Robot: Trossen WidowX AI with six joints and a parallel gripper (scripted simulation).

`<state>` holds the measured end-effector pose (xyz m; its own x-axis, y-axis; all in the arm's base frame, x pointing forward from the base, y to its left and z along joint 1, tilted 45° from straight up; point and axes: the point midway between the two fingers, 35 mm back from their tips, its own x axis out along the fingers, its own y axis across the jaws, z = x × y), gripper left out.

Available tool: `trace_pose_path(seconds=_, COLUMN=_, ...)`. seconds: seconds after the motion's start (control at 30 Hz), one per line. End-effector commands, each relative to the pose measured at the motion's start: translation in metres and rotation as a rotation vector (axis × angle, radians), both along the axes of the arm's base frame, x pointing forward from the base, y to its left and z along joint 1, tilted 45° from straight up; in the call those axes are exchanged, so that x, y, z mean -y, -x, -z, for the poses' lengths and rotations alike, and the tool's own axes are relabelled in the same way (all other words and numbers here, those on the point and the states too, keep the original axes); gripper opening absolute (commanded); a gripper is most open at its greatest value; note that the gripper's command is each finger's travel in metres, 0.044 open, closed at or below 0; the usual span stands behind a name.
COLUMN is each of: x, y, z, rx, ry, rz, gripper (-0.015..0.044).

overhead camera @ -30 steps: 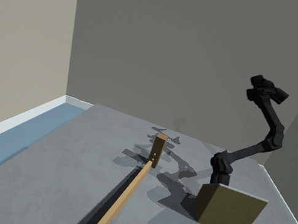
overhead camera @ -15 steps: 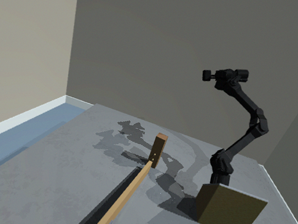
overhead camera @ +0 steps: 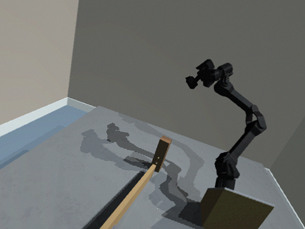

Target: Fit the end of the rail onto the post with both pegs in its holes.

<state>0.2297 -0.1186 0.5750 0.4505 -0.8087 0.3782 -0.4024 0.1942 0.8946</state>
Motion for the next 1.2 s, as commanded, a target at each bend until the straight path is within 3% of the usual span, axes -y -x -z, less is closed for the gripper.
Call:
trace_pose_path(seconds=0.0, x=-0.010, y=-0.049, z=0.038, rx=-0.238, ry=0.055, rz=-0.028, gripper=0.0440)
trace_pose_path(seconds=0.3, x=-0.021, y=-0.119, z=0.112, rx=-0.796, ry=0.254, rz=0.004, gripper=0.0440)
trace_pose_path(seconds=0.67, x=-0.043, y=-0.189, z=0.284, rx=-1.837, ry=0.784, rz=-0.073, gripper=0.0440)
trace_pose_path(seconds=0.93, x=-0.054, y=-0.184, z=0.416, rx=-2.514, ry=1.305, rz=-0.322, gripper=0.0440)
trace_pose_path(seconds=1.17, x=-0.055, y=-0.129, z=0.517, rx=-2.989, ry=2.052, rz=-0.893, gripper=0.0440)
